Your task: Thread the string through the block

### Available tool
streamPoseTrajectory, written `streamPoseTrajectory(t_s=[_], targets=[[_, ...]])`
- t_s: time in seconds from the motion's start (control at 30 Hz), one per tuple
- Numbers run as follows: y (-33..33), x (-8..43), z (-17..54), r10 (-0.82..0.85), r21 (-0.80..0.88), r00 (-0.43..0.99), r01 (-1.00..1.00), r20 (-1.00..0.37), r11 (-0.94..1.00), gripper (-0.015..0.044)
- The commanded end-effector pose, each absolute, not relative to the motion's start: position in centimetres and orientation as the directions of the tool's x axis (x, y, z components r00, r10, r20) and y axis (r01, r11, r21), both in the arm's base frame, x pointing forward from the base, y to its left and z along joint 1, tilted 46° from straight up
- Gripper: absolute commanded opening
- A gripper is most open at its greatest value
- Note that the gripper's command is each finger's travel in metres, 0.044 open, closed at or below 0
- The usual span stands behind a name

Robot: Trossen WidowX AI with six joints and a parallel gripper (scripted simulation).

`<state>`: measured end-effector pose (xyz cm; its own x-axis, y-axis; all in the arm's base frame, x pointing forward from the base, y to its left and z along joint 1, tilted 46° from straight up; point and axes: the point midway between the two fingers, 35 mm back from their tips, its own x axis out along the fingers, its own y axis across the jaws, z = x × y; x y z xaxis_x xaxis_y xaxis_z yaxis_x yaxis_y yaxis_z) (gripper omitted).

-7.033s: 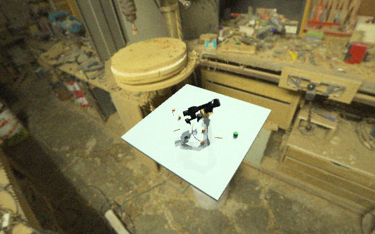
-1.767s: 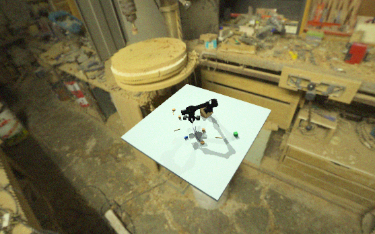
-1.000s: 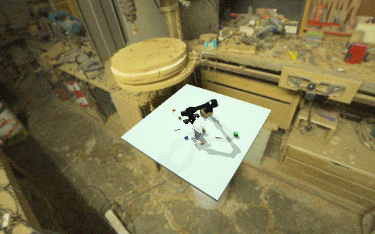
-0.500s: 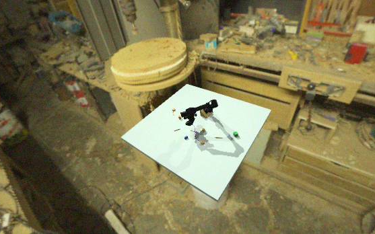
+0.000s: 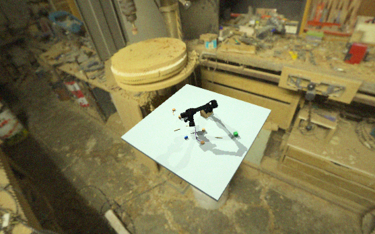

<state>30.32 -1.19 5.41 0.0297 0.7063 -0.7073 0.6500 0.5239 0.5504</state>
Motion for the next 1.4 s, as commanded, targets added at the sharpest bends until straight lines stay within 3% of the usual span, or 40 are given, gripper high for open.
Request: streamPoseTrajectory(t_s=[0.0,0.67,1.37], targets=[[-1.1,30.8,5.7,0.707,0.614,0.035,0.527,-0.706,0.587,0.0],[-0.4,32.1,6.5,0.707,0.691,0.037,-0.182,-0.706,0.7,0.0],[0.4,33.3,7.3,0.708,0.385,0.039,-0.818,-0.705,0.428,0.0]])
